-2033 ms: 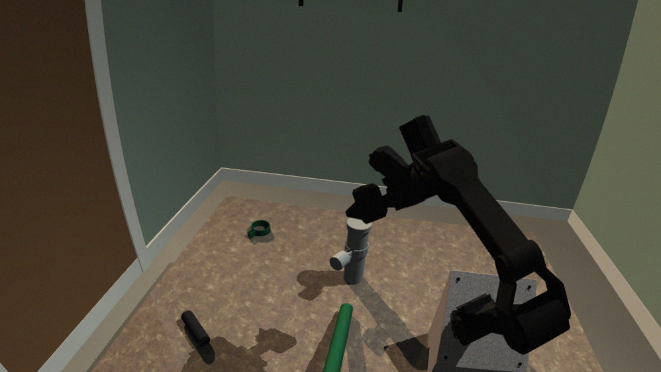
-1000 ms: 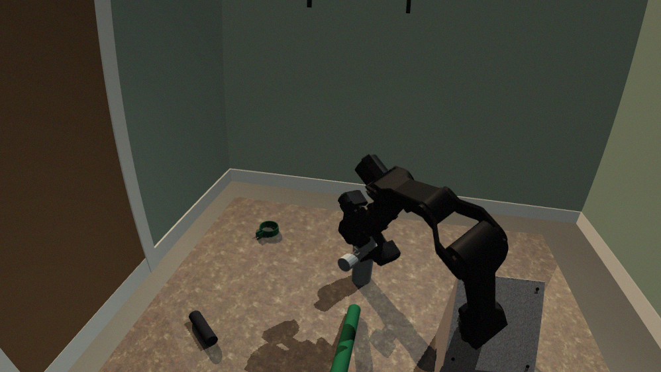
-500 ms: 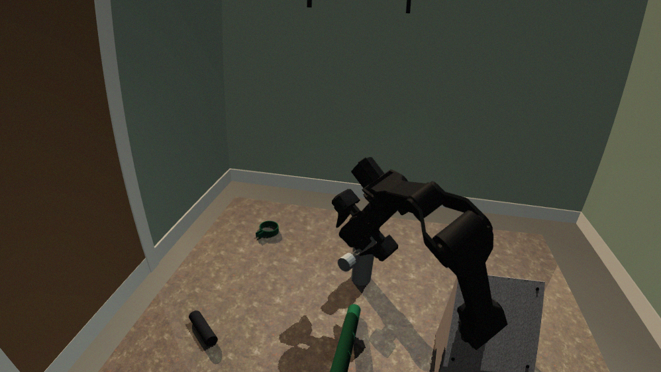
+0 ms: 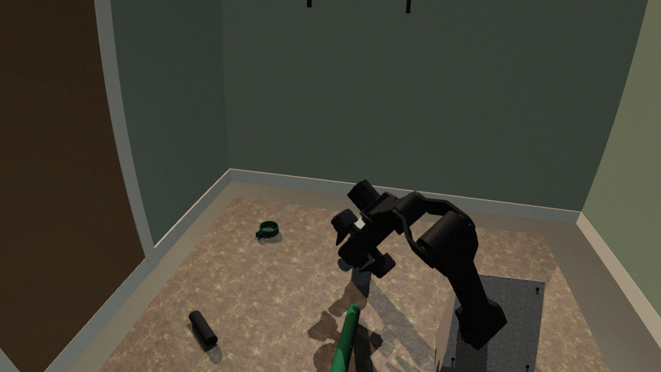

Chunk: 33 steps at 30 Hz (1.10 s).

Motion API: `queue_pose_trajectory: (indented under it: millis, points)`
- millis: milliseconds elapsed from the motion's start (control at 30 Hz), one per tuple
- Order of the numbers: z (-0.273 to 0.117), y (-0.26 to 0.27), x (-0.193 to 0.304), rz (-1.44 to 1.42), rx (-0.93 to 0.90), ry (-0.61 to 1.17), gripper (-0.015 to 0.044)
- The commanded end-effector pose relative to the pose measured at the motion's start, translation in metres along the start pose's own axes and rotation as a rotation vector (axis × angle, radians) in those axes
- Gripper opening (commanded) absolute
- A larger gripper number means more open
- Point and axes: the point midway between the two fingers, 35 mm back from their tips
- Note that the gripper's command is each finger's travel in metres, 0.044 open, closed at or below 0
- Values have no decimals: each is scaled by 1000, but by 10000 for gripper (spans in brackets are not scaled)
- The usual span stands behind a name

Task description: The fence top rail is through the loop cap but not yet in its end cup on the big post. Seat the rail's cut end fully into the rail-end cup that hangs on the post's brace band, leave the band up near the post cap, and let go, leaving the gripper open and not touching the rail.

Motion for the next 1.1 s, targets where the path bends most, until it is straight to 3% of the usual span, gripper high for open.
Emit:
queue_pose_trajectory:
  millis: [0,1067]
  points:
    - [7,0,1,3,0,5,440]
    - [59,1,0,3,1,1,440]
Point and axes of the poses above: the point midway between the two fingers, 35 mm back from their tips, its own z axis out along the fingers, its own y axis across the jaws, x = y × z, and after that the axes turned 8 degrees about z, right-handed
